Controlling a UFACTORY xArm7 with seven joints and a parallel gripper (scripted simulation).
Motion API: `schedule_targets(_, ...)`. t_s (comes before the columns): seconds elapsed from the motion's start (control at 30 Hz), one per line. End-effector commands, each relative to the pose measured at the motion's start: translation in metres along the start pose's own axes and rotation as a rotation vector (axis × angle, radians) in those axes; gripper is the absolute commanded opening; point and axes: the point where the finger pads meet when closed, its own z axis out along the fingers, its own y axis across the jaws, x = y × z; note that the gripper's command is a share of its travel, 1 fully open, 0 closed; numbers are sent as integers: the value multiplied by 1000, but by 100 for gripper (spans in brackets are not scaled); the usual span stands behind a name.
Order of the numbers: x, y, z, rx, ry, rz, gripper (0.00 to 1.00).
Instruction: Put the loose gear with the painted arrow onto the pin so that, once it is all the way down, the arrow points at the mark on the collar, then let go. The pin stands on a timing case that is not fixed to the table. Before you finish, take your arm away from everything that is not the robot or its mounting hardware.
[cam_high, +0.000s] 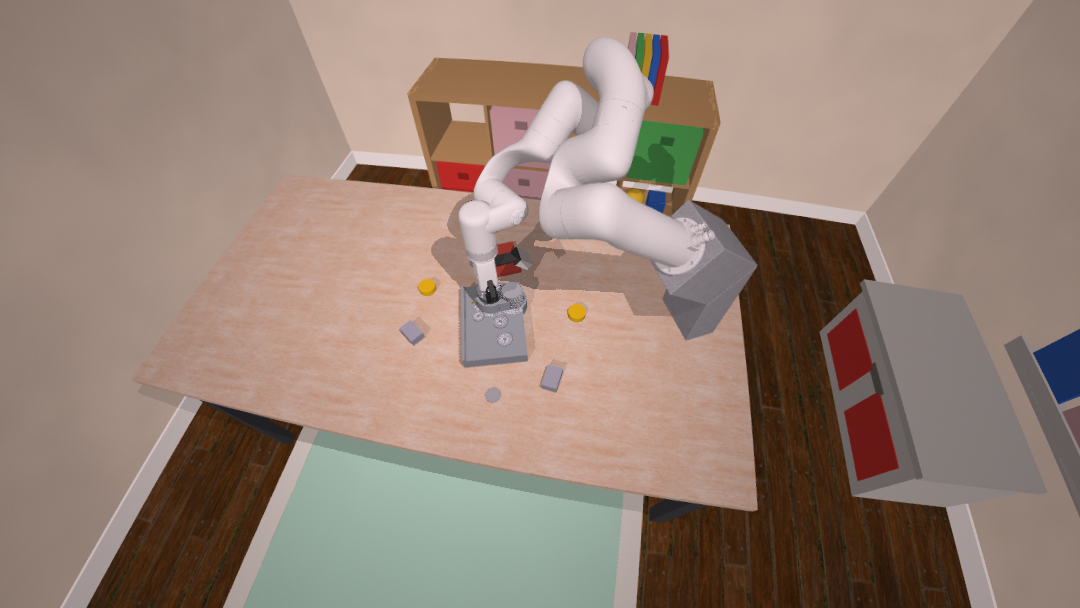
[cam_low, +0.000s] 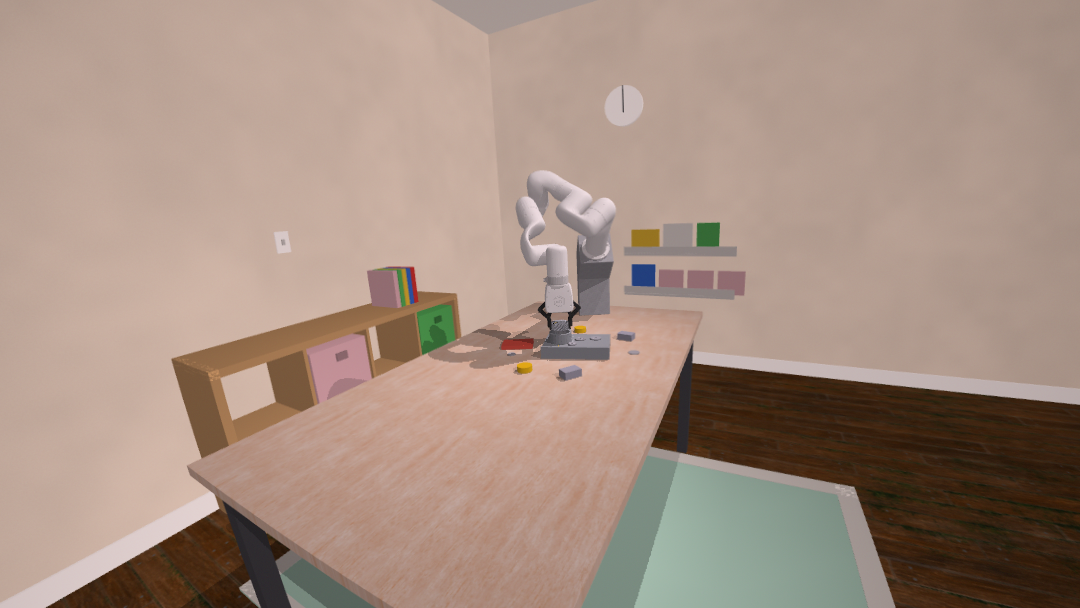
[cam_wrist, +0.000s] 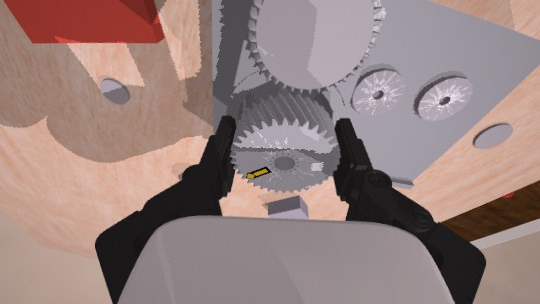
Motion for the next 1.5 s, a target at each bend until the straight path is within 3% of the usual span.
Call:
schedule_targets(0.0,-1,-1,0,2,-2,-1,0)
schedule_targets(0.9,-1,-1,0,2,-2,-1,0)
schedule_targets(0.93,-1,-1,0,2,-2,-1,100)
schedule_targets(1.47,-1,-1,0,2,-2,-1,100)
